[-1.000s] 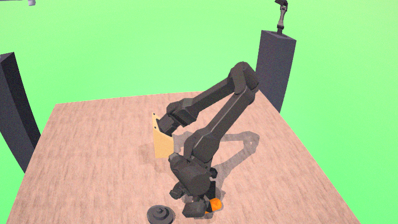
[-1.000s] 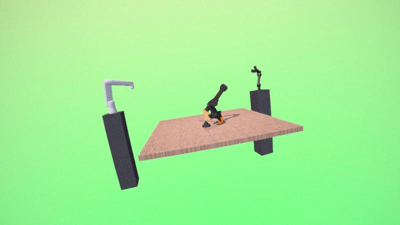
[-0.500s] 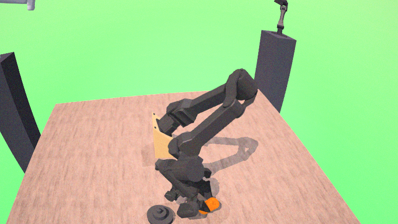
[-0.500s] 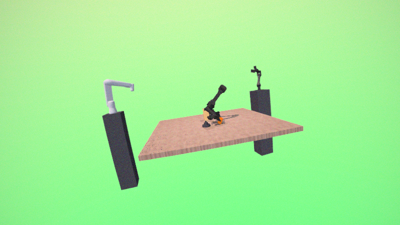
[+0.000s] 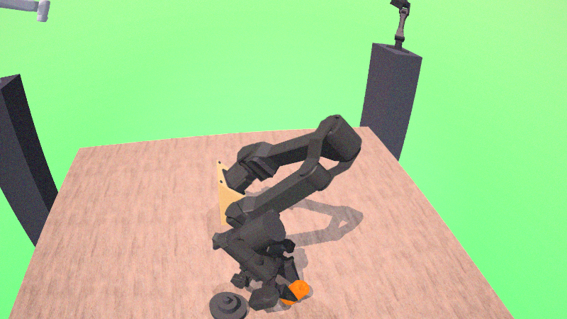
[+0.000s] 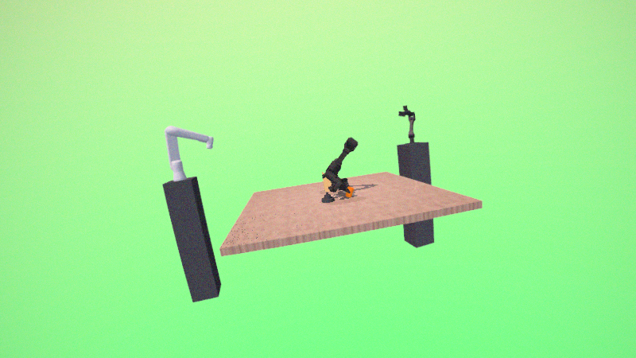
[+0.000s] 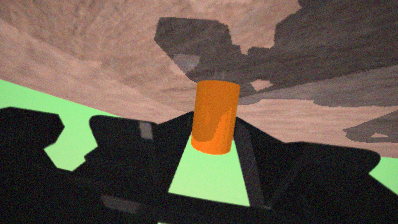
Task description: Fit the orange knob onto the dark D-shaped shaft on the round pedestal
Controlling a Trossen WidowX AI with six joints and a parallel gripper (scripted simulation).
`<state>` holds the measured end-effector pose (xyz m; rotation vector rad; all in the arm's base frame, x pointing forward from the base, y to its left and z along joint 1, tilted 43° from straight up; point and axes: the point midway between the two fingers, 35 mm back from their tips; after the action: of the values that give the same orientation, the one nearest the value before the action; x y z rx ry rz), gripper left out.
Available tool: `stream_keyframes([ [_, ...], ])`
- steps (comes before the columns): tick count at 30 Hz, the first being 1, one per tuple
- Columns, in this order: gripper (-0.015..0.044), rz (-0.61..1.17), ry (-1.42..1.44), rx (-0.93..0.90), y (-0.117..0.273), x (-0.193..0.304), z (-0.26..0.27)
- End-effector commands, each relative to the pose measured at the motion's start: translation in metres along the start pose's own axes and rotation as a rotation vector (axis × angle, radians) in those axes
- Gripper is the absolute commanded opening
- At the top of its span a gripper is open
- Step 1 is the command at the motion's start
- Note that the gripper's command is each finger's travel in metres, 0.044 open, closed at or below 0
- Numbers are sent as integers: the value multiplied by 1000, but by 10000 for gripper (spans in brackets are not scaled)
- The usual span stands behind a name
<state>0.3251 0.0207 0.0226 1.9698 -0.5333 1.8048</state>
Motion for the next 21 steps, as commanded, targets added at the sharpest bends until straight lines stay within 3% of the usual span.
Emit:
stream_keyframes([
  [1,179,-6,-17,4,0,0,-2],
  [11,179,-20,-42,0,4,-4,-3],
  [14,258,-20,-40,-3,3,-2,-2],
  [21,260,-20,-40,-3,3,-2,-2],
])
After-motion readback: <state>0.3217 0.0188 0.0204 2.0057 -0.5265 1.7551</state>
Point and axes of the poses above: the point midway between the two fingers, 35 mm back from their tips, its own y axis back along the fingers, its own z axis across the jaws, x = y × z, and after that the axes turned 10 degrees about y, right-handed
